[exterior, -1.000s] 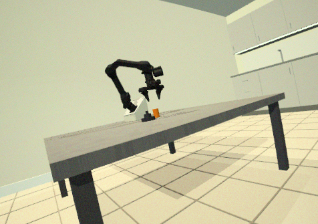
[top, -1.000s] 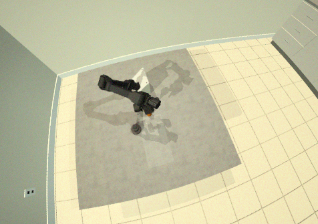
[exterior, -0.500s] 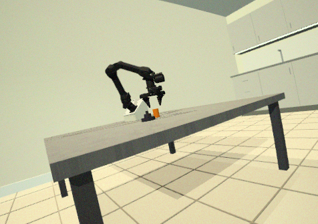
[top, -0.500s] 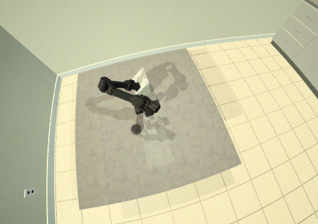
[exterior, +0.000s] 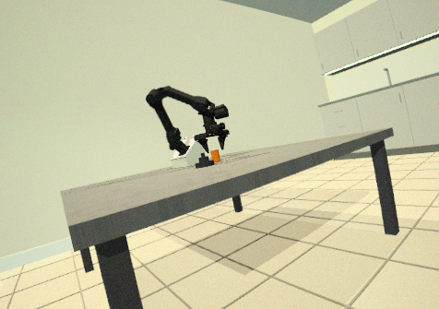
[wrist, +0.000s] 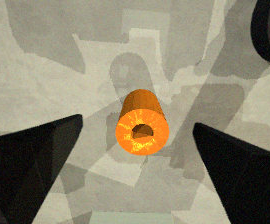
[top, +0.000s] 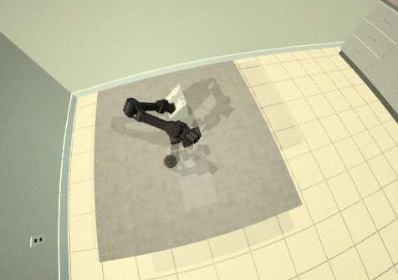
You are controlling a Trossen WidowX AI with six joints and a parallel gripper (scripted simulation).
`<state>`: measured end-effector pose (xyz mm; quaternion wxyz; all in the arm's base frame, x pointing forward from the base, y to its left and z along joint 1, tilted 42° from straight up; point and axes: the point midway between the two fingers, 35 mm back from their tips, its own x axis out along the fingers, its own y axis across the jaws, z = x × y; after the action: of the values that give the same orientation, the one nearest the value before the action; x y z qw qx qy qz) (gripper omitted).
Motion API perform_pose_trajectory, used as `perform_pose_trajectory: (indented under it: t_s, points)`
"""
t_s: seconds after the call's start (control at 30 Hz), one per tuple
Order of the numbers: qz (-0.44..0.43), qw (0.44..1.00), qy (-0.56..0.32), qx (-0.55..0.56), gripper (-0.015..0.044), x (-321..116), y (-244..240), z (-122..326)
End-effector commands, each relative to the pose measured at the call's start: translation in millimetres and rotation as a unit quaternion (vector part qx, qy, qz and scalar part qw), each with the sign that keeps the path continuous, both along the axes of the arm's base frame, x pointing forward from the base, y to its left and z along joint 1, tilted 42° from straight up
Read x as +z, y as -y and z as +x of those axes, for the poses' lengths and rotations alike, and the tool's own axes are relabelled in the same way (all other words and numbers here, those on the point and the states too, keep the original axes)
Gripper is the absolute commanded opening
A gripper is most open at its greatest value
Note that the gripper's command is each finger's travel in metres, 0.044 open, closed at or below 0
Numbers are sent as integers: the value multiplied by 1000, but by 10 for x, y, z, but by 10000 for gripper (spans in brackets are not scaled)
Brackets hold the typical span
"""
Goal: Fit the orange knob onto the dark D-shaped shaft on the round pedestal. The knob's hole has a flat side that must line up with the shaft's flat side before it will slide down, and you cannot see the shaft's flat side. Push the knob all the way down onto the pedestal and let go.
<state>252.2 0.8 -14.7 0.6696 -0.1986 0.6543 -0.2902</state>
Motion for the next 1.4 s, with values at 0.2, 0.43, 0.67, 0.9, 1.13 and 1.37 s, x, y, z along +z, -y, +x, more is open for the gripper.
perform_pose_trajectory:
  t_s: [0.2,0.43,0.67,0.9,1.13,1.37]
  points:
    - [-4,1000,-6,1,440,-126,126,-31]
    - [-4,1000,-6,1,440,-207,203,-40]
    - [-5,1000,-5,1,440,-286,280,-55]
    - [-6,1000,-5,1,361,-312,307,-61]
    - [-6,1000,-5,1,197,-312,307,-61]
    - [-6,1000,-5,1,150,-312,307,-61]
